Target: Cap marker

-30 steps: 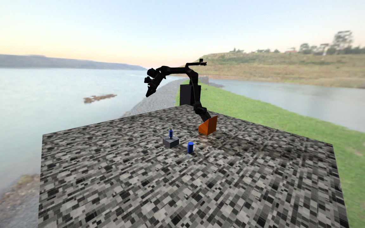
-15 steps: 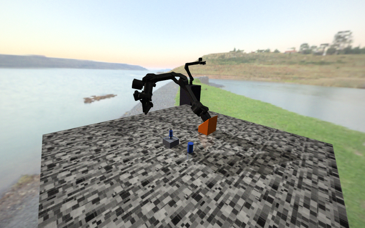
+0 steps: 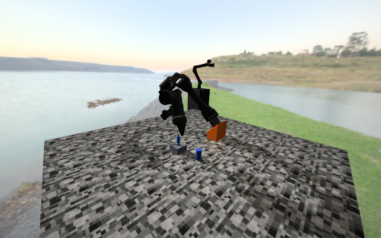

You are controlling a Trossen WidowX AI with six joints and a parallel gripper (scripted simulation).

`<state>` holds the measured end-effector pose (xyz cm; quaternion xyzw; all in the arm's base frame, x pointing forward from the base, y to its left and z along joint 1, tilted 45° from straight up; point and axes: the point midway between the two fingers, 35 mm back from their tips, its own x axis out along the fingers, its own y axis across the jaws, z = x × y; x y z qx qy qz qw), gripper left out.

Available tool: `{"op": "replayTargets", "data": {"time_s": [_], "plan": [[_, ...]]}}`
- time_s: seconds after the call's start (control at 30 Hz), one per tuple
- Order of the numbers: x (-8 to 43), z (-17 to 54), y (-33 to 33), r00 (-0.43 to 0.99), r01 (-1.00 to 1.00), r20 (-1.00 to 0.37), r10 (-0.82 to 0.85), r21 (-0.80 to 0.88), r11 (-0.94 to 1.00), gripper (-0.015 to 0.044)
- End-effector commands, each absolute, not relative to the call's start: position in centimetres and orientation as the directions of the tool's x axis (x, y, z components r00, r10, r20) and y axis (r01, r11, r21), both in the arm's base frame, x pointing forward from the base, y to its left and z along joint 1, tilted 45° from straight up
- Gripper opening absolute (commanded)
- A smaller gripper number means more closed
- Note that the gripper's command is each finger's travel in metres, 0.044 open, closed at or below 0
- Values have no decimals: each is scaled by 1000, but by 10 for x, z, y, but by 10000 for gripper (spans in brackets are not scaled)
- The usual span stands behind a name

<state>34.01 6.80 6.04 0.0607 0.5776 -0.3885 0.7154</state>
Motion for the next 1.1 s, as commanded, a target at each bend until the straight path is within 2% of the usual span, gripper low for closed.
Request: {"op": "replayTargets", "data": {"time_s": [0.0,0.13,0.33,0.5,1.07], "plan": [[309,19,104,11,615,-794,-608,-474,630,251],[285,-6,124,37,614,-722,-691,-530,586,251],[290,0,118,37,614,-721,-691,-530,586,251],[291,-24,95,37,614,-721,-692,-530,585,251],[291,-46,75,38,614,-720,-693,-530,585,251]]}}
